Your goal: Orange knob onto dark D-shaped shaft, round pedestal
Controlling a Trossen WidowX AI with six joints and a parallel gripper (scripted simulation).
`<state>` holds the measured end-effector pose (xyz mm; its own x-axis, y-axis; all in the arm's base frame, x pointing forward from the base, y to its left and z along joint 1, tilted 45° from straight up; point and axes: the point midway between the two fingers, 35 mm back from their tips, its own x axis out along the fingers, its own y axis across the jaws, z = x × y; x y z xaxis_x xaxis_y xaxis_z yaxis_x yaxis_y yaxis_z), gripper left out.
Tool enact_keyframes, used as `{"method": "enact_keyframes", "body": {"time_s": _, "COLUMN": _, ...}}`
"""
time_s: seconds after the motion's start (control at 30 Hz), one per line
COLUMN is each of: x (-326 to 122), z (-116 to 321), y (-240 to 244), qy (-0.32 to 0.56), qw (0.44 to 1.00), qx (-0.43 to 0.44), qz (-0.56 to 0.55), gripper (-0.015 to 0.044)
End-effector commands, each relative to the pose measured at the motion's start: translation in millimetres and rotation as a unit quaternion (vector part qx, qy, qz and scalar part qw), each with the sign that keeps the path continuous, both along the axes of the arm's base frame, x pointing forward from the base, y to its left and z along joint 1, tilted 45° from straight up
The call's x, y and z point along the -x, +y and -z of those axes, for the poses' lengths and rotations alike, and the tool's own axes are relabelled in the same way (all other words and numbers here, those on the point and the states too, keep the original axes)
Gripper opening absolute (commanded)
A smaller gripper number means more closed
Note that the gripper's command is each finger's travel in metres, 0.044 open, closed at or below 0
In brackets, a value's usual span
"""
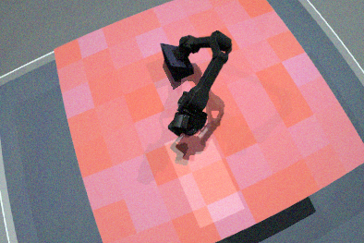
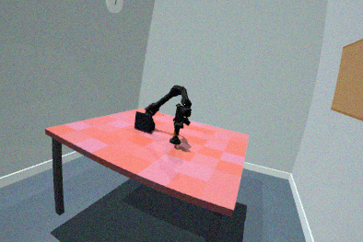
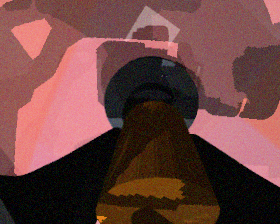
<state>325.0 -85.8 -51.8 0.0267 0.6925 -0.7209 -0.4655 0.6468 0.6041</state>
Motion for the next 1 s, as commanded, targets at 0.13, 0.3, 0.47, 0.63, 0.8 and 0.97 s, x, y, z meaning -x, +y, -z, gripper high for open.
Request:
{"method": "enact_keyframes", "body": {"time_s": 0.13, "x": 0.8, "z": -3.2, "y": -0.8, "qy": 0.000, "qw": 1.000, "qx": -0.001, "qz": 0.001, "gripper": 0.0000}}
{"method": "enact_keyframes", "body": {"time_s": 0.3, "x": 1.6, "z": -6.4, "y": -0.1, "qy": -0.008, "qw": 1.000, "qx": -0.001, "qz": -0.008, "gripper": 0.0000}}
{"method": "enact_keyframes", "body": {"time_s": 0.47, "x": 0.9, "z": -6.8, "y": 0.7, "qy": -0.068, "qw": 0.995, "qx": 0.002, "qz": -0.070, "gripper": 0.0000}}
{"method": "enact_keyframes", "body": {"time_s": 0.63, "x": 0.7, "z": -4.2, "y": 1.4, "qy": -0.072, "qw": 0.995, "qx": 0.002, "qz": -0.074, "gripper": 0.0000}}
{"method": "enact_keyframes", "body": {"time_s": 0.8, "x": 0.4, "z": -2.4, "y": 1.7, "qy": -0.072, "qw": 0.995, "qx": 0.002, "qz": -0.074, "gripper": 0.0000}}
{"method": "enact_keyframes", "body": {"time_s": 0.97, "x": 0.1, "z": -2.1, "y": 2.3, "qy": -0.072, "qw": 0.995, "qx": 0.002, "qz": -0.074, "gripper": 0.0000}}
